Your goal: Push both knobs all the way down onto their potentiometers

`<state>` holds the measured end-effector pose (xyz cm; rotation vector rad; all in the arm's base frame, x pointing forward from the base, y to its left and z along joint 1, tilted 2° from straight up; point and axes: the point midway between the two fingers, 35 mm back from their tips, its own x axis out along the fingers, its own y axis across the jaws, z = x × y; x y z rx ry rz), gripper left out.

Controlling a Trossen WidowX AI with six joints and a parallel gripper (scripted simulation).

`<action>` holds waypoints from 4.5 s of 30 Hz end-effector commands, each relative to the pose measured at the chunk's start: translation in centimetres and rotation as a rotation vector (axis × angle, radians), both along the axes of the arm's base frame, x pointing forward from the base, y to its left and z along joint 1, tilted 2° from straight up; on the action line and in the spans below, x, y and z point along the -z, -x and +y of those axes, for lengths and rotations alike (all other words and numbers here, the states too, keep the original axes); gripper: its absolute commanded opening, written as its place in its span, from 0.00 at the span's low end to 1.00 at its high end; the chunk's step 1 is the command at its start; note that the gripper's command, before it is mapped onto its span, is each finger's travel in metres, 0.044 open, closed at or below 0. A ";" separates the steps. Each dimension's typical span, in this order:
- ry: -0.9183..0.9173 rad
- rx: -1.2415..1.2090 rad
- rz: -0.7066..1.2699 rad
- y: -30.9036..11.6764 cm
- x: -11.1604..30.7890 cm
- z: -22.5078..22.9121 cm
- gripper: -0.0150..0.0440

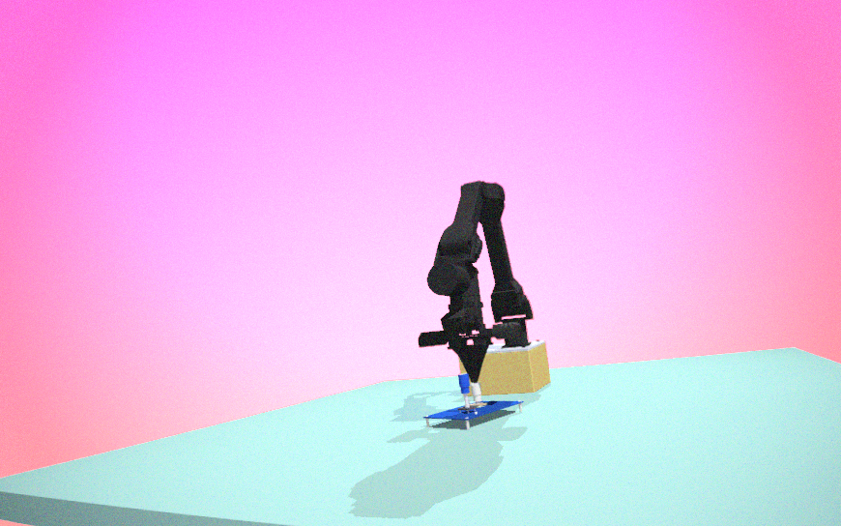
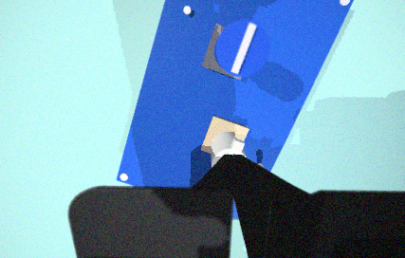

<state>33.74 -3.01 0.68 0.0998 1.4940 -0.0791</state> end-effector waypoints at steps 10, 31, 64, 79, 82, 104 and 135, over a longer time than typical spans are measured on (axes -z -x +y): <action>-0.006 0.002 0.013 -0.2 1.5 0.1 0.25; -0.006 0.002 0.013 -0.2 1.2 0.1 0.25; -0.002 0.000 0.020 -0.4 -2.1 -0.1 0.52; -0.005 0.002 0.009 -5.0 -7.2 -0.7 0.25; -0.005 0.002 0.009 -5.1 -5.5 -0.6 0.25; -0.005 0.002 0.009 -5.2 -4.5 -0.6 0.25; -0.005 0.002 0.009 -5.2 -3.4 -0.6 0.25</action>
